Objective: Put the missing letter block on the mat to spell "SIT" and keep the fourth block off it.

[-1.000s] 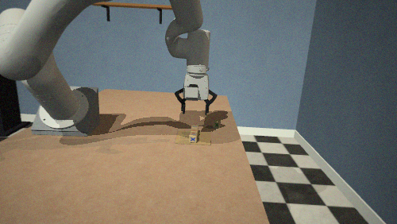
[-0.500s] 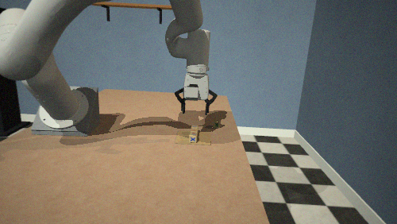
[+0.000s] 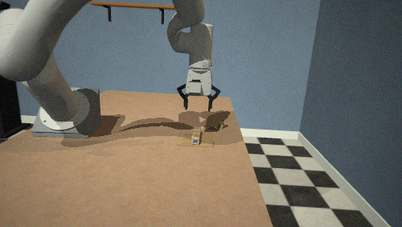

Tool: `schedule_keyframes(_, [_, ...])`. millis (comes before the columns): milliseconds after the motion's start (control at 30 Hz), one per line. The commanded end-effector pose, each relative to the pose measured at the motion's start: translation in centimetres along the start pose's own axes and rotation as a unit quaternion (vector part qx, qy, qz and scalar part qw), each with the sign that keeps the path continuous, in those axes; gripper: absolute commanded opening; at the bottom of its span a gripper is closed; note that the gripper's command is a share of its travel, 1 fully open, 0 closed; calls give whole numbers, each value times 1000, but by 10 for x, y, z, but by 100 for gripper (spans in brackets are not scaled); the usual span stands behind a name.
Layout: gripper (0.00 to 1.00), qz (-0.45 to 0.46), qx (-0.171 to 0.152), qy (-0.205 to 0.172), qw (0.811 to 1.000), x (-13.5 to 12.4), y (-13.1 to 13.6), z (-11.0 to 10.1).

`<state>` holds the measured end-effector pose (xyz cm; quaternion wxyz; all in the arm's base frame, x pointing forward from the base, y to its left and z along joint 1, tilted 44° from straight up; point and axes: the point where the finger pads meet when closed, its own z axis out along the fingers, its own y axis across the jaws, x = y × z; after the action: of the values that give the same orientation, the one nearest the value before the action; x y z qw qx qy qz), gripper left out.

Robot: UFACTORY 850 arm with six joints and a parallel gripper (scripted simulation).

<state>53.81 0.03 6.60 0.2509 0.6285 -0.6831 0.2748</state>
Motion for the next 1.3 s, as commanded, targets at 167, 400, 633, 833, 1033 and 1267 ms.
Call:
schedule_keyframes(167, [100, 0, 0, 0, 1000, 0, 0, -39])
schedule_keyframes(400, [100, 0, 0, 0, 1000, 0, 0, -61])
schedule_keyframes(633, [100, 0, 0, 0, 1000, 0, 0, -62])
schedule_keyframes(833, [100, 0, 0, 0, 1000, 0, 0, -62])
schedule_keyframes(1033, [100, 0, 0, 0, 1000, 0, 0, -62])
schedule_keyframes(1267, [100, 0, 0, 0, 1000, 0, 0, -62])
